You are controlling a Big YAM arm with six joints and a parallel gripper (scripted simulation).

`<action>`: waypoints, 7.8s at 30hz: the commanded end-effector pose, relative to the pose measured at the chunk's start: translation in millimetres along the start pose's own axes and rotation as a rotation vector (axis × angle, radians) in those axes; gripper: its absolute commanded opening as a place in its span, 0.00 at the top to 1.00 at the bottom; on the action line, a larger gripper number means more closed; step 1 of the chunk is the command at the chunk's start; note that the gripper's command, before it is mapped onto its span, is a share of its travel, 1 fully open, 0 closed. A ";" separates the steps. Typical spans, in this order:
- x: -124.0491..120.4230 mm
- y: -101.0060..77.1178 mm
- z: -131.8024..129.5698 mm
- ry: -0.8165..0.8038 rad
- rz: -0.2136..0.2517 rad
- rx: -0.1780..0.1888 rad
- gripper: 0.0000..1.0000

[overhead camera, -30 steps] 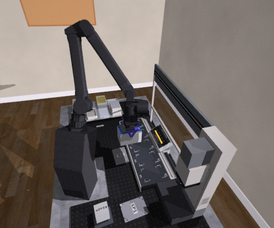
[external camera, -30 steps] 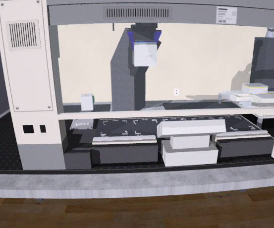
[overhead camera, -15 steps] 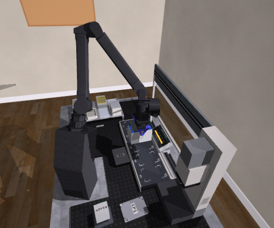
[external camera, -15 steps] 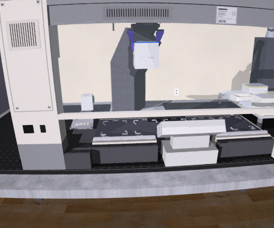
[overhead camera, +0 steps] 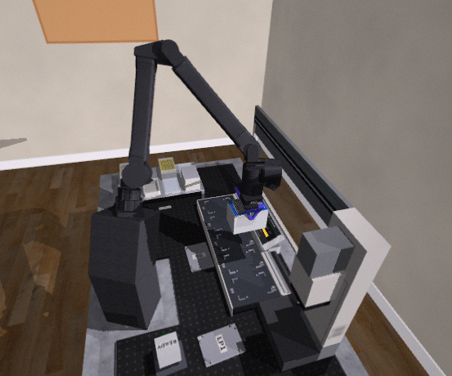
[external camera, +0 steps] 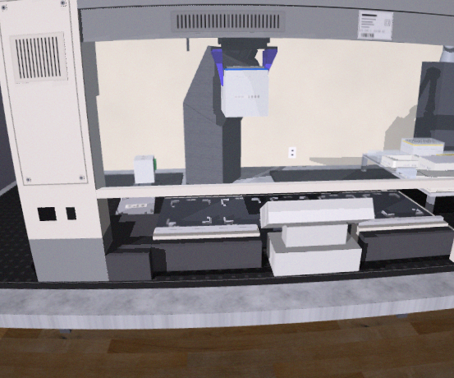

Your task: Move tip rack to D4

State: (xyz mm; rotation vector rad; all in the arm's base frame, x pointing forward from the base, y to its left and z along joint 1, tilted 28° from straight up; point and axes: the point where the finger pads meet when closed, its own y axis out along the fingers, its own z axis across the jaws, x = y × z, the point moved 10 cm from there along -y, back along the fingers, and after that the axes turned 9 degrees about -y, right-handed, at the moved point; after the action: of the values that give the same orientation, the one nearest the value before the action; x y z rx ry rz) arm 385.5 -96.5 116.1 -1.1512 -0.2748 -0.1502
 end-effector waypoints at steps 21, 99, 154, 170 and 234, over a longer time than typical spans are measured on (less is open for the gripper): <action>20.3 -14.8 6.0 -0.016 -0.033 -0.014 1.00; 12.2 63.9 3.2 -0.004 -0.012 -0.004 1.00; 11.9 147.0 3.8 -0.003 -0.012 -0.003 1.00; 11.1 170.8 4.1 -0.002 -0.011 -0.002 1.00; 17.1 204.7 5.3 -0.013 -0.041 -0.006 1.00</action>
State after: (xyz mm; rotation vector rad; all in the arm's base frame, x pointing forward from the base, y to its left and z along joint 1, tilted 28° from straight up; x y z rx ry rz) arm 441.2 -8.3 -72.9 -1.1494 -0.2603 -0.1442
